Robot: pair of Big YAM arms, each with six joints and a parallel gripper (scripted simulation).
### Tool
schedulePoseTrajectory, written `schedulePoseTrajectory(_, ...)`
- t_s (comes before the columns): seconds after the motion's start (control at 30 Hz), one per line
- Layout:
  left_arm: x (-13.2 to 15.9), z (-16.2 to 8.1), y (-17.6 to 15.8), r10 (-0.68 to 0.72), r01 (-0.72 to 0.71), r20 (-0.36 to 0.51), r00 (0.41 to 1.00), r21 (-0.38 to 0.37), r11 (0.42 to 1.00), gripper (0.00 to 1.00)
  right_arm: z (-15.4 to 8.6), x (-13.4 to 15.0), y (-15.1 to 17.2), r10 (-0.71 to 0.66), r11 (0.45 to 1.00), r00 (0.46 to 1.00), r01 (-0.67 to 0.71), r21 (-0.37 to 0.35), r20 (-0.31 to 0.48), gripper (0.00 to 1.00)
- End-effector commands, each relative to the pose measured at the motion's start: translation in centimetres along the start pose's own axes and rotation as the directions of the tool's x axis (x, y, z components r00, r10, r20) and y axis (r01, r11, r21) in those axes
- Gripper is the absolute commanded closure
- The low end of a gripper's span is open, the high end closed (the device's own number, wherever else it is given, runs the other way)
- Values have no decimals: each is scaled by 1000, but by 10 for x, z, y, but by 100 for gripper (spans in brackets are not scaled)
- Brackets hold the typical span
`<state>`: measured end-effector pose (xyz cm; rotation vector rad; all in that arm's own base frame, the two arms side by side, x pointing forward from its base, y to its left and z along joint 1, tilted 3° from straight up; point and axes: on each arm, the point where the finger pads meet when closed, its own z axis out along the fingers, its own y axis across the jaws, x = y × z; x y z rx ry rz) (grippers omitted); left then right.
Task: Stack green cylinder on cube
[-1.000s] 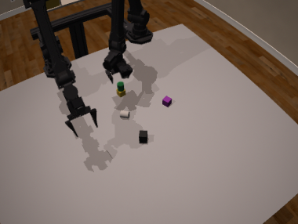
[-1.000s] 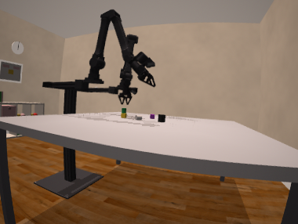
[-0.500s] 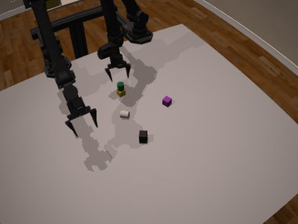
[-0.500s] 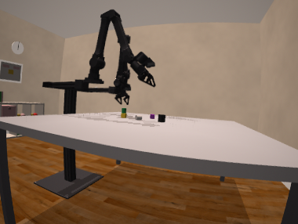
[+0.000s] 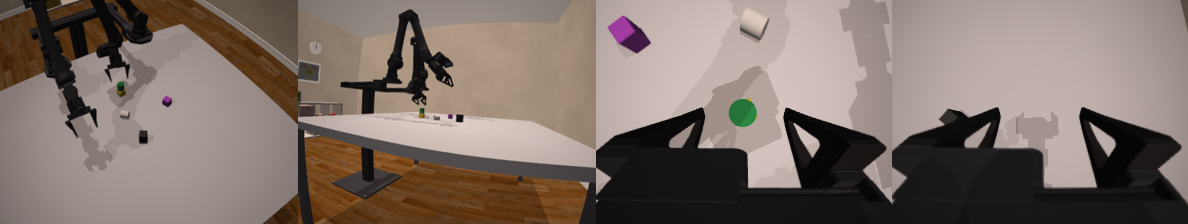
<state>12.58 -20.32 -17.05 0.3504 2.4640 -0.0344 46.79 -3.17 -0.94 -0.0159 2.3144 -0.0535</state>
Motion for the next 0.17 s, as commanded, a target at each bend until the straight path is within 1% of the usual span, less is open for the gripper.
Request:
schedulePoseTrajectory(0.0, 1, -3, 3, -9, 9, 5, 1000, 4, 1000, 0, 2, -12, 1, -8, 1000, 1000, 8, -1, 10, 0)
schedulePoseTrajectory(0.03, 1, -3, 3, -9, 9, 5, 1000, 4, 1000, 0, 2, -12, 1, -8, 1000, 1000, 8, -1, 10, 0)
schedulePoseTrajectory(0.07, 1, -3, 3, -9, 9, 5, 1000, 4, 1000, 0, 0, -6, 2, -4, 1000, 1000, 4, -2, 8, 0)
schedulePoseTrajectory(0.13, 1, -3, 3, -9, 9, 5, 1000, 4, 1000, 0, 0, -6, 2, -4, 1000, 1000, 4, -2, 8, 0)
